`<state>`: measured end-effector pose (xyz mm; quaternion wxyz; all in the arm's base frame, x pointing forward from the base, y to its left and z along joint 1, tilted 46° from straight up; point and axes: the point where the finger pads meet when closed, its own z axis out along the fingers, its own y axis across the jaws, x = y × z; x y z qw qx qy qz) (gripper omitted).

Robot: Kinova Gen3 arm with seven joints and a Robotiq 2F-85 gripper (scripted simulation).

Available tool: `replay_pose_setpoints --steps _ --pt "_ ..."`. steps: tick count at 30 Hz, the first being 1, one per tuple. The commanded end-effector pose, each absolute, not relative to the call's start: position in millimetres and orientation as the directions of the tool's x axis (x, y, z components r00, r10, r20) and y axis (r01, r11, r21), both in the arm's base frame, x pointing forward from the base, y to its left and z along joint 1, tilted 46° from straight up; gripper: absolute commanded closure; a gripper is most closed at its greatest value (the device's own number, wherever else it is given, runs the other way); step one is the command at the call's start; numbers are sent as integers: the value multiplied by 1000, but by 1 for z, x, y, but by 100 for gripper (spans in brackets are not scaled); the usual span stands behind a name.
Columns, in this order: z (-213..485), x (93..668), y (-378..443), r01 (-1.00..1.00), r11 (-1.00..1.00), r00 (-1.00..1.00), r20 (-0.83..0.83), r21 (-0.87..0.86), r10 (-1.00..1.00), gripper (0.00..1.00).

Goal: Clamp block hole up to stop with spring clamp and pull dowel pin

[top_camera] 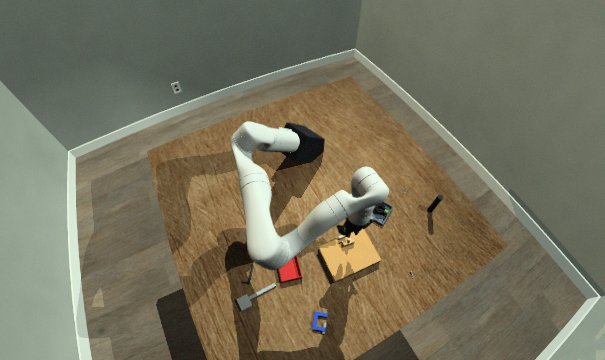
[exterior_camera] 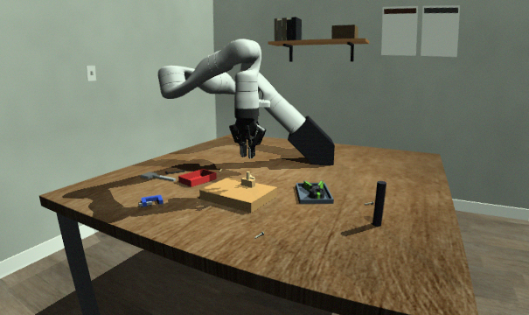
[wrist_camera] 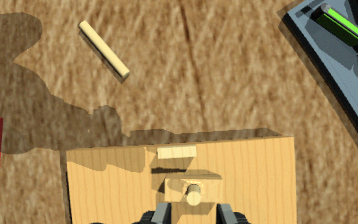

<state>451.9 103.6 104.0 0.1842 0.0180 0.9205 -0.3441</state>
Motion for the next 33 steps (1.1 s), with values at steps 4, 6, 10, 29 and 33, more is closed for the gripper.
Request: replay_pose_setpoints --steps 4,6,10,29,33 --pt "103 453 103 160 763 -931 -353 -626 -95 66" --pt "103 453 103 160 763 -931 -353 -626 -95 66" --pt "102 453 102 160 763 -931 -353 -626 -95 66" --pt "89 459 90 160 763 -931 -353 -626 -95 66" --pt "86 460 87 160 763 -931 -353 -626 -95 66"
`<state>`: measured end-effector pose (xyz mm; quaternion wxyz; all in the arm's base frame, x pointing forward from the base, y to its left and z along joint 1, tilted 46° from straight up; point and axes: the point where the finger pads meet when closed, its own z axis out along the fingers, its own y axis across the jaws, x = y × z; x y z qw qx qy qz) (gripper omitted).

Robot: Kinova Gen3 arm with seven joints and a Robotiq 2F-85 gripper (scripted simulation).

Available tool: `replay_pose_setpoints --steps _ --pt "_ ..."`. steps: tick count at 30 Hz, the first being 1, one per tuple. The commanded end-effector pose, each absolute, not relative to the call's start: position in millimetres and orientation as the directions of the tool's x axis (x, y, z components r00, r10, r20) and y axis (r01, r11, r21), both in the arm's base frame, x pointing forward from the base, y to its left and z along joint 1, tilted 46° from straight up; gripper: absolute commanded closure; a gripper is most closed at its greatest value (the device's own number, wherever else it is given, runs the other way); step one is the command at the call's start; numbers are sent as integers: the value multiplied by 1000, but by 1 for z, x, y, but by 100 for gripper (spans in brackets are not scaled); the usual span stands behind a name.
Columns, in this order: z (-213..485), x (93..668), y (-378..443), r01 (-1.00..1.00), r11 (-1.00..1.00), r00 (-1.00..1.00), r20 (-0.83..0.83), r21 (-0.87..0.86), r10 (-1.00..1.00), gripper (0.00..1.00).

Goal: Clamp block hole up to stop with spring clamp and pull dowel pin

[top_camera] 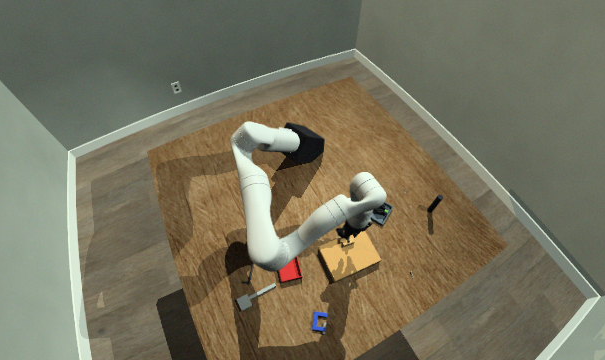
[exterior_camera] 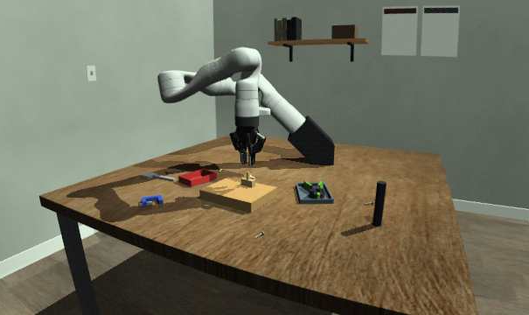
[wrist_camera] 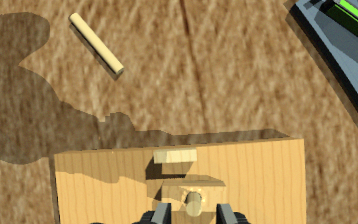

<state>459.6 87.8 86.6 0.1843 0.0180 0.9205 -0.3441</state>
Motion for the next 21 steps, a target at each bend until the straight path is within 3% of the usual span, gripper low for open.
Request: replay_pose_setpoints --steps 1,21 --pt "85 461 87 160 763 -931 -353 -626 -95 66" --pt "78 464 80 160 763 -931 -353 -626 -95 66"
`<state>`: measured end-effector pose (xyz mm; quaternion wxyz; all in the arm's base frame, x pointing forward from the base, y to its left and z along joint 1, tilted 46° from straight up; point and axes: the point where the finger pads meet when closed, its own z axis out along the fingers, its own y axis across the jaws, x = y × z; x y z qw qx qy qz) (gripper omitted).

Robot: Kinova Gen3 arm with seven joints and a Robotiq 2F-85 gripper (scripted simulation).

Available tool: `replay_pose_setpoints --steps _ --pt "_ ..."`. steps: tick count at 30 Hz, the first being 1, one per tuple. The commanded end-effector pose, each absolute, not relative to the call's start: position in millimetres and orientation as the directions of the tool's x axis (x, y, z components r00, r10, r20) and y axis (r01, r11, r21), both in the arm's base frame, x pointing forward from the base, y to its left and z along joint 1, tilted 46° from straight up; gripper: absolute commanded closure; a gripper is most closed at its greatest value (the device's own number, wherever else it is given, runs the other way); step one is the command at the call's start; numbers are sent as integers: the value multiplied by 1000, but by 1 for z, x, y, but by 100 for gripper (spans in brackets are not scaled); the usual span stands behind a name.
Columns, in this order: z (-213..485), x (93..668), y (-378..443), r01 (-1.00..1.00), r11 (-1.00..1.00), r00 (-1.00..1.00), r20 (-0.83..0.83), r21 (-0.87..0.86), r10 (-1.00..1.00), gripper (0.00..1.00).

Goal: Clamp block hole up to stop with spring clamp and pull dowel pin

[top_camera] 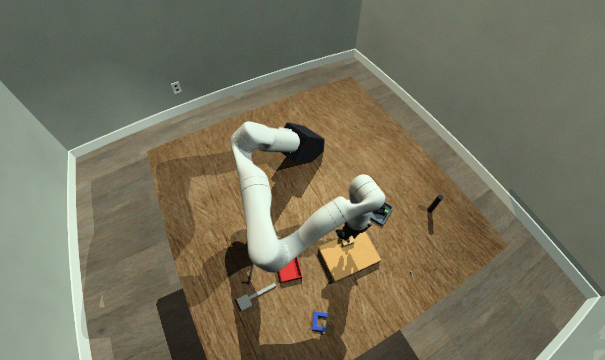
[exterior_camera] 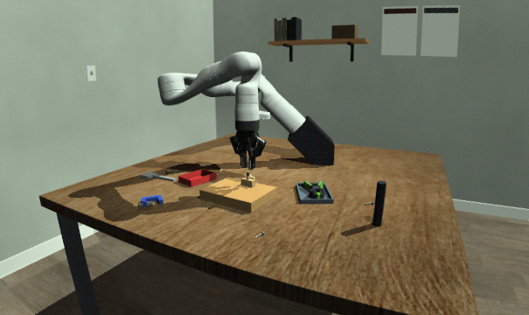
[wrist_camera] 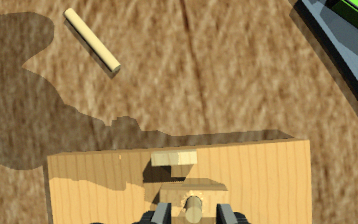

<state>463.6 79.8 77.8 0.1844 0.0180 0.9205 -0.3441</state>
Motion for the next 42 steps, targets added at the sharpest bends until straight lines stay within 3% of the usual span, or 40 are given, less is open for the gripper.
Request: replay_pose_setpoints --steps 1,42 --pt "78 464 80 160 763 -931 -353 -626 -95 66" --pt "78 464 80 160 763 -931 -353 -626 -95 66"
